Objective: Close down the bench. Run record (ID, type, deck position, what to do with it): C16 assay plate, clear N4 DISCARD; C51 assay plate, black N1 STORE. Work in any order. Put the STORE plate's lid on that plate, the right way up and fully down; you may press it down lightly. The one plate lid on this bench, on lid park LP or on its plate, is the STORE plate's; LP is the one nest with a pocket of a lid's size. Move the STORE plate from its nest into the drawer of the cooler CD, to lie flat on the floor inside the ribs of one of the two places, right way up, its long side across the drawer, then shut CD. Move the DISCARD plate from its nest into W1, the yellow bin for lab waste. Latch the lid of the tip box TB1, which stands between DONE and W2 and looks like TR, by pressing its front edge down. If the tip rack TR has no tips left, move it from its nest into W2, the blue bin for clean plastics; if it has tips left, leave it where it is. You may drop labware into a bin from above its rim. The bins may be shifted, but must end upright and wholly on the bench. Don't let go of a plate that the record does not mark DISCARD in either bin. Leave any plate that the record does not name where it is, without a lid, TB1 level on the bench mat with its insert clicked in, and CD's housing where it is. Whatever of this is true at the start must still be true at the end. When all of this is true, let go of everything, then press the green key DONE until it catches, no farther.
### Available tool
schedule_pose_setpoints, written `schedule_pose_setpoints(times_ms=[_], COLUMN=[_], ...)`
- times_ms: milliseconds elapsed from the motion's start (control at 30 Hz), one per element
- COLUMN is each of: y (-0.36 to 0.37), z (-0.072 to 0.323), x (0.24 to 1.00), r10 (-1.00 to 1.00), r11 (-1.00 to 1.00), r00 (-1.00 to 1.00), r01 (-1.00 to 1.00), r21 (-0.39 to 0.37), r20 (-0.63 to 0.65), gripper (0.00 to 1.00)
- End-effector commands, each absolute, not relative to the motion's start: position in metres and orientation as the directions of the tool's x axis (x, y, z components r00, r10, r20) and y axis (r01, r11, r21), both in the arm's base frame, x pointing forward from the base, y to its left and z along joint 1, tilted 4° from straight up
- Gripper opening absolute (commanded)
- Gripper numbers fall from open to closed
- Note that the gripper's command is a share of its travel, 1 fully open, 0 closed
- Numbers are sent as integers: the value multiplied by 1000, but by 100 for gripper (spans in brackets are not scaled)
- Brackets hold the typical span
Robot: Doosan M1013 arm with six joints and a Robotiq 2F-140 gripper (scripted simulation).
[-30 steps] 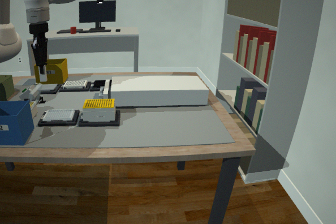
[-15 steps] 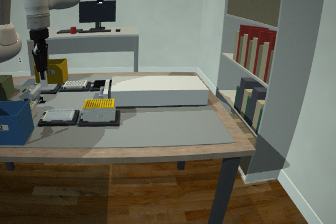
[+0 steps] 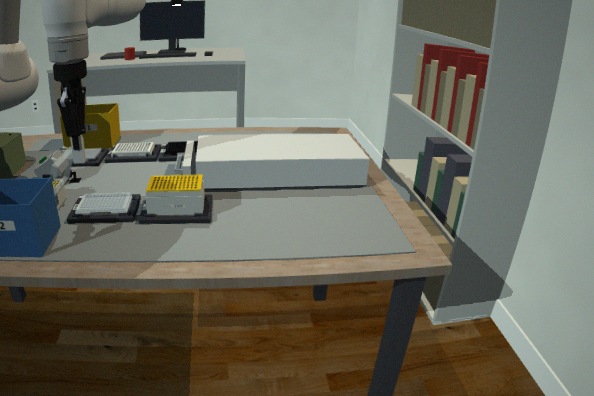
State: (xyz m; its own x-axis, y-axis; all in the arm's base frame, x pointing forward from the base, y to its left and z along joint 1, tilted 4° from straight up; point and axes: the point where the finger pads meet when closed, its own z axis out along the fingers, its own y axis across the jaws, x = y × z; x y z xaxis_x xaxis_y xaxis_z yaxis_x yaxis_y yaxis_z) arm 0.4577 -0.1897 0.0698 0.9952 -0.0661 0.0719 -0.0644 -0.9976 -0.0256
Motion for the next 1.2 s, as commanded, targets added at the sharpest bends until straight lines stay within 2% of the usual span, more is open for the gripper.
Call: schedule_pose_setpoints(times_ms=[0,1167], y=[-190,-188], z=[67,69], x=[458,430], r10=[-66,-66], r11=[-998,-998], r00=[995,995], r01=[-64,-64], r21=[-26,-26], r20=[72,72], gripper=[0,0])
